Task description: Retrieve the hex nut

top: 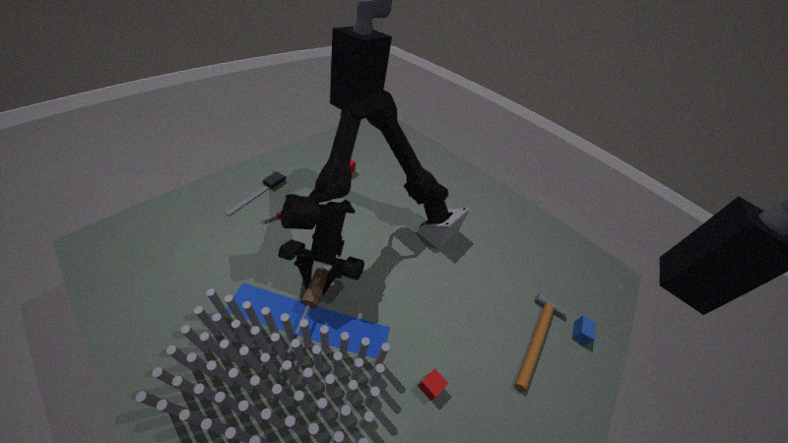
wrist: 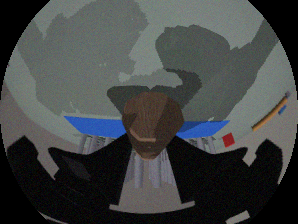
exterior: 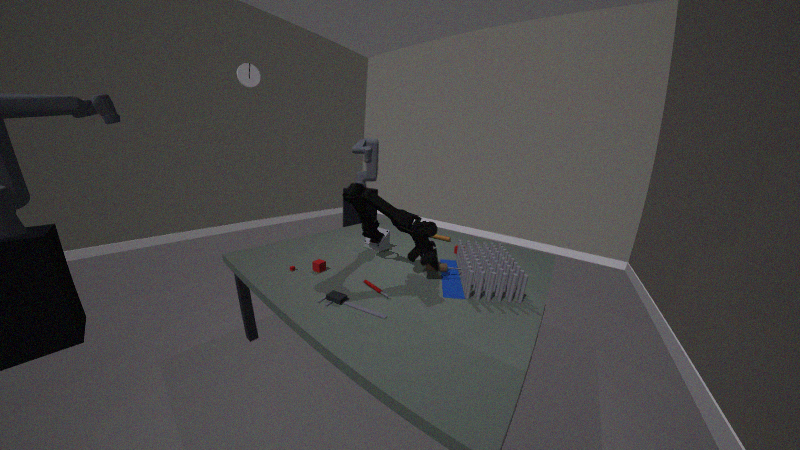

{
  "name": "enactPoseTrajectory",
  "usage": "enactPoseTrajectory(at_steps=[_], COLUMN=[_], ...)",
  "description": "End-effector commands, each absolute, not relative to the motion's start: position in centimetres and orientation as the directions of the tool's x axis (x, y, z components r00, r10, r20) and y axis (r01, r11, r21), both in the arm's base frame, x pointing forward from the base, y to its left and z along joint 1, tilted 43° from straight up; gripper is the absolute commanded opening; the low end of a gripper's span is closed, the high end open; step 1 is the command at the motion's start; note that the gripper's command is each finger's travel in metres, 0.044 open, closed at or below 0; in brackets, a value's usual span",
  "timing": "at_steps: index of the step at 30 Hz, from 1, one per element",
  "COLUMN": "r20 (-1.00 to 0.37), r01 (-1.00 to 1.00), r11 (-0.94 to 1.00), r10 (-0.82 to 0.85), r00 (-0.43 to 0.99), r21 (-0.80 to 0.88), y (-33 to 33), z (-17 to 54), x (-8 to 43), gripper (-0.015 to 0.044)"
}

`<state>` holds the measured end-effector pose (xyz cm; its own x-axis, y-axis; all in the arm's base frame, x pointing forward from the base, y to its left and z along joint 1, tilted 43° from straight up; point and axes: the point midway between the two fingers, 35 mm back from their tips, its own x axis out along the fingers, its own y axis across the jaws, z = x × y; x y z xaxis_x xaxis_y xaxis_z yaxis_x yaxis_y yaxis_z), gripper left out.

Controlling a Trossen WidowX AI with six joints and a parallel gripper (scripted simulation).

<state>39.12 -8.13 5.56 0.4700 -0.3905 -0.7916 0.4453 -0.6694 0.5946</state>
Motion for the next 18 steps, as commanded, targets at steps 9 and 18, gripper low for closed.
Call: enactPoseTrajectory(at_steps=[9,18], r20=[-0.789,-0.789], r01=[0.439,0.439], r11=[-0.672,-0.672], r10=[-0.390,-0.389], r00=[0.476,0.476], r21=[0.596,0.597], y=[-7.8,-7.6], z=[5.4,5.2], x=[40.1,40.7], gripper=[0.0000,0.0000])
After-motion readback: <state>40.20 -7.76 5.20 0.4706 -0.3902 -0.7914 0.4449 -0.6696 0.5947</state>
